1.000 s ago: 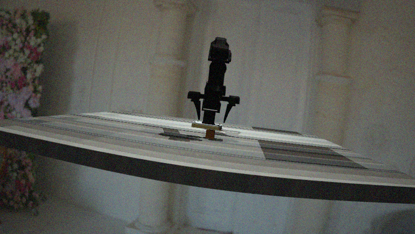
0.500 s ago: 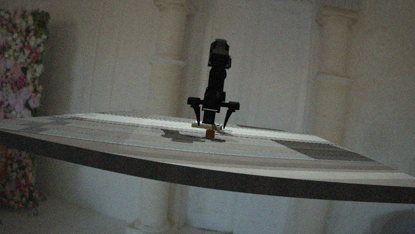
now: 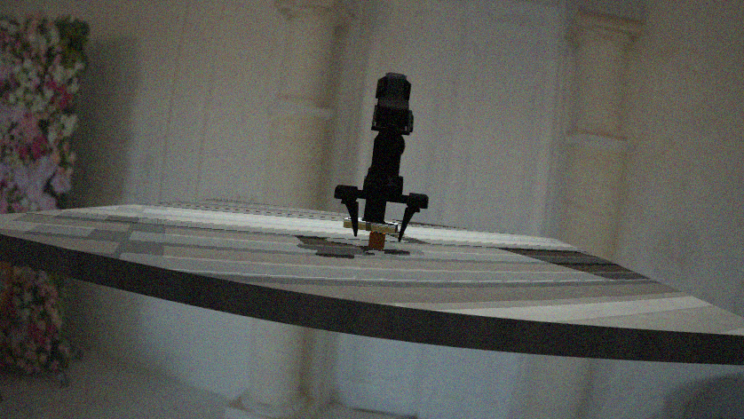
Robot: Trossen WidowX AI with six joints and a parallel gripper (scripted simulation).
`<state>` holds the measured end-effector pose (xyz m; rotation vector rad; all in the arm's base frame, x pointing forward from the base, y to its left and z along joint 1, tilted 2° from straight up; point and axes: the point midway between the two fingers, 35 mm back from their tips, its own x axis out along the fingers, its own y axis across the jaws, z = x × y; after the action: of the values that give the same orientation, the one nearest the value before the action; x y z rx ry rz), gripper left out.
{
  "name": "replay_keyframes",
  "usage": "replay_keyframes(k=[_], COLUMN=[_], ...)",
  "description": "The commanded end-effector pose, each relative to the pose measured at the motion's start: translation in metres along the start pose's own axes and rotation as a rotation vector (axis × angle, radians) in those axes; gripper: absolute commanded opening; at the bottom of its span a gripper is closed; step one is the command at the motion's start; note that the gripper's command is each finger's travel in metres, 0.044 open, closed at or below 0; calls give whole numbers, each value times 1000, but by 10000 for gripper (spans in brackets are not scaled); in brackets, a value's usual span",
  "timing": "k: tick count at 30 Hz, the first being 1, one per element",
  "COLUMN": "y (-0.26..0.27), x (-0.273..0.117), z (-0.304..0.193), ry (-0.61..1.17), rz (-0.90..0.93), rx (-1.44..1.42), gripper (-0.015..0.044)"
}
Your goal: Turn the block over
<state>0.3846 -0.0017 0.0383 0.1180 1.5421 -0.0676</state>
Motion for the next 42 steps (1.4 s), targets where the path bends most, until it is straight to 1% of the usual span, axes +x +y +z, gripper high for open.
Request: replay_keyframes(k=[1,11,26,32,39,42], y=[0,0,0,0,0,0], x=[5,5,4,-25,-25,-24], z=[0,0,0,0,0,1], ry=[4,4,4,4,1,-32], rz=[-4,-4,-4,-4,-4,-5], rx=[6,6,6,6,6,4], gripper=[361,99,0,0,0,0])
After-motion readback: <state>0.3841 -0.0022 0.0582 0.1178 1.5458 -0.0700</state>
